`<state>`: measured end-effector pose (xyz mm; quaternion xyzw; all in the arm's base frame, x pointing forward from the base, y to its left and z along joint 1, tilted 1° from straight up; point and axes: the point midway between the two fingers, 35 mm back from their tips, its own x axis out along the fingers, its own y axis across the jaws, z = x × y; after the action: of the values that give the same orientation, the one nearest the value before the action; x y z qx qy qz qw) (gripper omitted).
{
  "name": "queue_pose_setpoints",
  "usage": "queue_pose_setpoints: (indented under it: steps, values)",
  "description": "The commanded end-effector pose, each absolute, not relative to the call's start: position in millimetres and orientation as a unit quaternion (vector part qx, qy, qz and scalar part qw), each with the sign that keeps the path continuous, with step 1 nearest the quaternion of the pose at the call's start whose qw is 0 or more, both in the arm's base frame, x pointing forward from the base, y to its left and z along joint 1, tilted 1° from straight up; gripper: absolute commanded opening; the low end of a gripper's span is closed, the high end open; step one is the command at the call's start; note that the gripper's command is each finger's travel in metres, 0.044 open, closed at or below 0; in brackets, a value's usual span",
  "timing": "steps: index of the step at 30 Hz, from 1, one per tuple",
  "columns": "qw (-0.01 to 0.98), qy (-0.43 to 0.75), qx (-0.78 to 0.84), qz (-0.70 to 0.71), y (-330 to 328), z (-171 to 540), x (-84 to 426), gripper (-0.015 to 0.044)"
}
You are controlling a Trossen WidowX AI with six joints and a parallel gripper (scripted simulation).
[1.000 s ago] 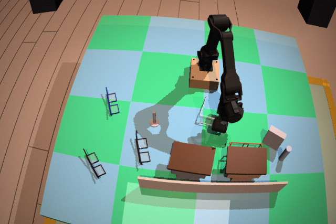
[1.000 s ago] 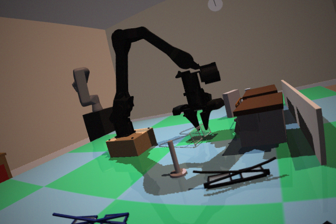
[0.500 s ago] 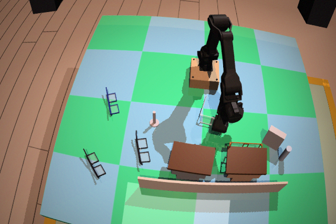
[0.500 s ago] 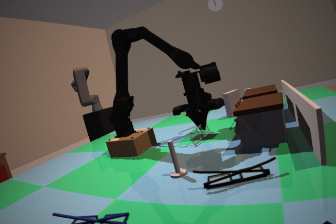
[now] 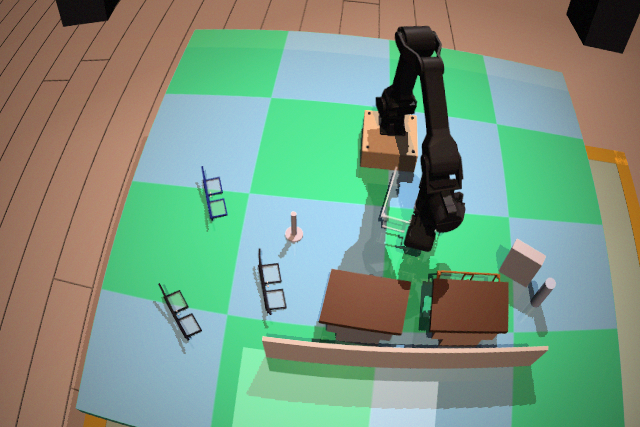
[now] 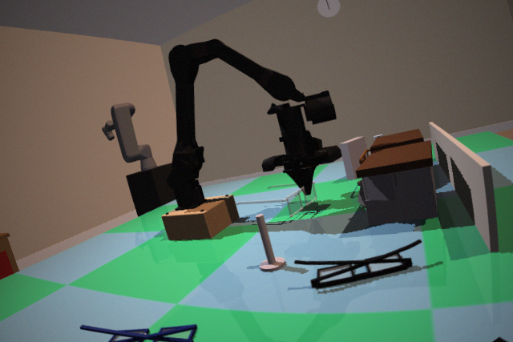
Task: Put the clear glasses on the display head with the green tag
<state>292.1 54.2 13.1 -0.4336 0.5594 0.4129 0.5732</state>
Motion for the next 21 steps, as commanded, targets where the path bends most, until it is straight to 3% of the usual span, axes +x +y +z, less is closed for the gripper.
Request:
queue_pose_setpoints:
  steps: [1,11,21]
  values:
    - [0.577,0.556,-0.436,0.411,55.2,37.6,295.6,0.0000]
    - [0.575,0.557,-0.437,0.411,55.4,96.3,294.7,0.0000]
    - [0.531,0.534,-0.489,0.441,65.3,101.7,288.3,0.0000]
